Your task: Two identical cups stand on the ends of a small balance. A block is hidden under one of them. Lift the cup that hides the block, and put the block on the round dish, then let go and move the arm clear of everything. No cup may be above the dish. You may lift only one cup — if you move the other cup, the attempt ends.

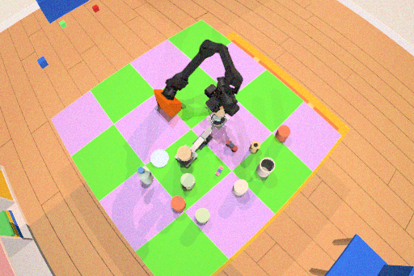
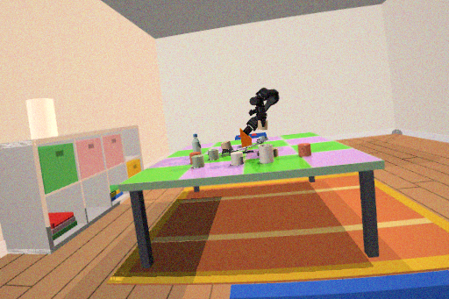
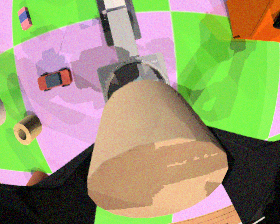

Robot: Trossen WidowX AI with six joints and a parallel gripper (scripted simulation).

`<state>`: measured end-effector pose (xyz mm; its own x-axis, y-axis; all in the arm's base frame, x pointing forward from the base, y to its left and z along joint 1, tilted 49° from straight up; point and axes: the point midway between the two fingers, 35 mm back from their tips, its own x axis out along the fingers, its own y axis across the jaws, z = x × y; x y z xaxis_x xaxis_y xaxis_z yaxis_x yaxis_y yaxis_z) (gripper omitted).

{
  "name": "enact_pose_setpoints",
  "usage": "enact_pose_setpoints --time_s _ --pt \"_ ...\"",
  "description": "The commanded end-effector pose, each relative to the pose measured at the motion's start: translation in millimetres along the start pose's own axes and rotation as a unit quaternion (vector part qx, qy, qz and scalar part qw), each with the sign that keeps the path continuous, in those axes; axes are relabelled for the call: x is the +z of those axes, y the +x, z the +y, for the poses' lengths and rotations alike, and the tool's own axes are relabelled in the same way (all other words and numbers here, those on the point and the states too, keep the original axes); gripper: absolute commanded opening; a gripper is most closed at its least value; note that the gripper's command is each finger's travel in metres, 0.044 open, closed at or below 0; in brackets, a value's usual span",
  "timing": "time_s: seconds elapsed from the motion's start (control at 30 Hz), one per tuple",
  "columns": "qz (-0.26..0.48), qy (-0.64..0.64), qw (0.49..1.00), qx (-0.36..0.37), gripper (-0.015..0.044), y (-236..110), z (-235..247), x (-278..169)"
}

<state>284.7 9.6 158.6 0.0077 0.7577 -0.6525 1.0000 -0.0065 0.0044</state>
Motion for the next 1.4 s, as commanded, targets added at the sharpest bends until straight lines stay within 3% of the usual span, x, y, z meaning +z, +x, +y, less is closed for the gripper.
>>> enact_pose_setpoints --time_s 0.0,1.03,1.37 --pt "-0.004 -0.001 1.0 -0.001 0.0 7.6 -2.2 -8.2" --pt "-0.003 -0.038 0.999 0.001 0.0 86.9 -47.3 -99.4" --pt "-0.001 -0.04 0.999 0.0 0.0 108.7 -50.1 -103.1"
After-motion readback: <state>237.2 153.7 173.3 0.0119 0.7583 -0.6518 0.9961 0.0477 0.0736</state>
